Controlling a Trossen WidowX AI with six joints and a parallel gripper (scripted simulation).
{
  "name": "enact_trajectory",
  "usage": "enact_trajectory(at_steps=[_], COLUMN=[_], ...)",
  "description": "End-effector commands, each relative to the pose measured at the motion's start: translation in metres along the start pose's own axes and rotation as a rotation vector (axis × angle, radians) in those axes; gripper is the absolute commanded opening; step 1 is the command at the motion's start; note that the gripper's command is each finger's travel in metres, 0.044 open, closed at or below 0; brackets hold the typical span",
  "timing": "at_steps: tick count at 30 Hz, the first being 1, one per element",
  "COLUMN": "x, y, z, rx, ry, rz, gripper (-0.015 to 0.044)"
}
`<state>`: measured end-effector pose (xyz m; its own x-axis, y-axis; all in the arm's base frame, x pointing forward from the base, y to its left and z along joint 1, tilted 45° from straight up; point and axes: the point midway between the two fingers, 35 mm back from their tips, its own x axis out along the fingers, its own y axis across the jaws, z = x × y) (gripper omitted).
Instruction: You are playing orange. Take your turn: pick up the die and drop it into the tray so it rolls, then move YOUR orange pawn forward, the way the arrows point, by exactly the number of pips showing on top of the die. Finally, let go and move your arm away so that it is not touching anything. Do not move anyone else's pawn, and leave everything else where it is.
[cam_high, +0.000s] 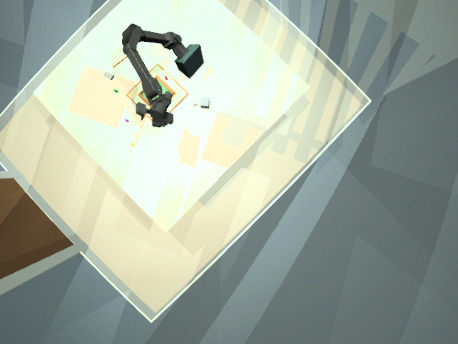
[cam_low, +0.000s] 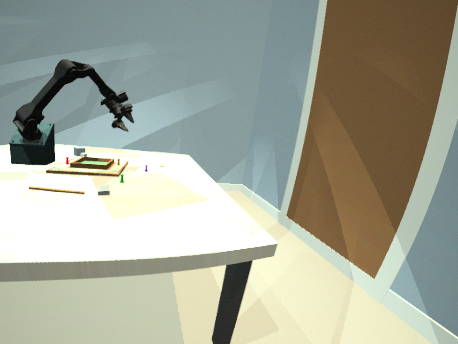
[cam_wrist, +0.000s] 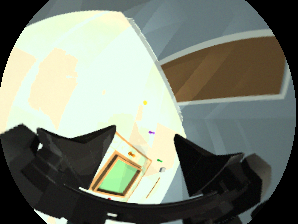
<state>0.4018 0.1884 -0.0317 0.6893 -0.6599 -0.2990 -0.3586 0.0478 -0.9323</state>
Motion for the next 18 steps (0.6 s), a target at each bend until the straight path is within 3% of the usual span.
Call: enact_trajectory(at_steps=[1,5,10,18], x=[0.000,-0.010,-0.029,-0.053], y=[0.002,0.048,0.108,0.152], z=[-0.001,-0.015,-0.052,-0.087], rx=[0.009,0.193,0.457,0.655], ry=[-0.002,-0.002,0.127,0.313], rz=[0.008,0.166,0.371,0.477], gripper=[0.0374,0.0275,0.0275,0.0275])
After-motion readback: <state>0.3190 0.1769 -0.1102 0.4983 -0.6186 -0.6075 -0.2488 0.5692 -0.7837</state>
